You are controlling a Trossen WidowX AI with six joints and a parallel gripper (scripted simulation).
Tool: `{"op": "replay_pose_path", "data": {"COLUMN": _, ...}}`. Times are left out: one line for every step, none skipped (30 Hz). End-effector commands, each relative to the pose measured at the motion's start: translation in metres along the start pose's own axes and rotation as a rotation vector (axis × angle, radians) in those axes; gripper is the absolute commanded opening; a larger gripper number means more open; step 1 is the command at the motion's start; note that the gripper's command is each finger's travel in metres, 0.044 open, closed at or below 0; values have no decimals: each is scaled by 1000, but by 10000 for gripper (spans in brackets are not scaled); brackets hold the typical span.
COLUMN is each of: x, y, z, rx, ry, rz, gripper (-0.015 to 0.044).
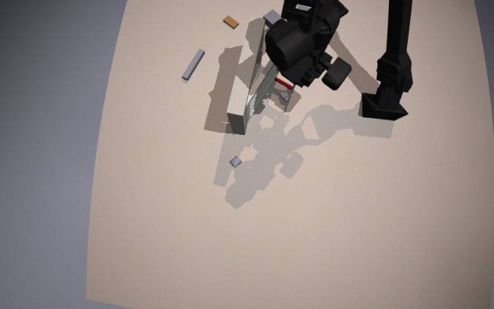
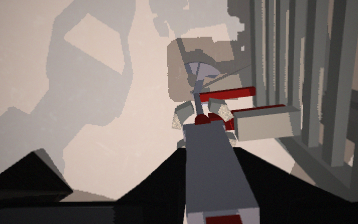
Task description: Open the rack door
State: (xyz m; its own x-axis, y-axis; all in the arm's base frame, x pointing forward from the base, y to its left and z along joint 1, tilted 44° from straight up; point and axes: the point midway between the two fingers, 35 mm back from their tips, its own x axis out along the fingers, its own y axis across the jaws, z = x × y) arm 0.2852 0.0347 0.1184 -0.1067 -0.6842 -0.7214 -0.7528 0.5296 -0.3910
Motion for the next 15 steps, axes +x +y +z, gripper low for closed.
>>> {"op": "replay_pose_path", "data": {"x": 0, "y": 6, "z": 3, "rx": 82, "ry": -4, "rz": -2, "gripper": 10}}
{"op": "replay_pose_path", "data": {"x": 0, "y": 8, "z": 3, "rx": 97, "ry": -4, "rz": -2, "gripper": 10}}
{"op": "replay_pose_path", "data": {"x": 0, "y": 10, "z": 4, "rx": 113, "ry": -4, "rz": -2, "gripper": 10}}
{"op": "replay_pose_path", "data": {"x": 0, "y": 12, "z": 5, "rx": 129, "ry": -4, "rz": -2, "gripper": 10}}
{"op": "replay_pose_path", "data": {"x": 0, "y": 14, "z": 5, "rx": 144, "ry": -4, "rz": -2, "gripper": 10}}
{"op": "replay_pose_path", "data": {"x": 0, "y": 16, "z": 6, "rx": 159, "ry": -4, "rz": -2, "gripper": 10}}
{"op": "replay_pose_path", "data": {"x": 0, "y": 18, "z": 7, "rx": 174, "ry": -3, "rz": -1, "gripper": 10}}
{"op": "replay_pose_path", "data": {"x": 0, "y": 20, "z": 7, "rx": 188, "ry": -3, "rz": -1, "gripper": 10}}
{"op": "replay_pose_path", "data": {"x": 0, "y": 22, "z": 8, "rx": 203, "ry": -3, "rz": -1, "gripper": 10}}
{"op": "replay_pose_path", "data": {"x": 0, "y": 24, "z": 9, "rx": 217, "ry": -3, "rz": -1, "gripper": 10}}
{"op": "replay_pose_path", "data": {"x": 0, "y": 26, "z": 10, "rx": 231, "ry": -3, "rz": -1, "gripper": 10}}
{"op": "replay_pose_path", "data": {"x": 0, "y": 29, "z": 11, "rx": 246, "ry": -3, "rz": -1, "gripper": 10}}
{"op": "replay_pose_path", "data": {"x": 0, "y": 31, "z": 12, "rx": 260, "ry": -3, "rz": -1, "gripper": 10}}
{"op": "replay_pose_path", "data": {"x": 0, "y": 33, "z": 13, "rx": 275, "ry": -3, "rz": -1, "gripper": 10}}
{"op": "replay_pose_path", "data": {"x": 0, "y": 35, "z": 14, "rx": 291, "ry": -3, "rz": 0, "gripper": 10}}
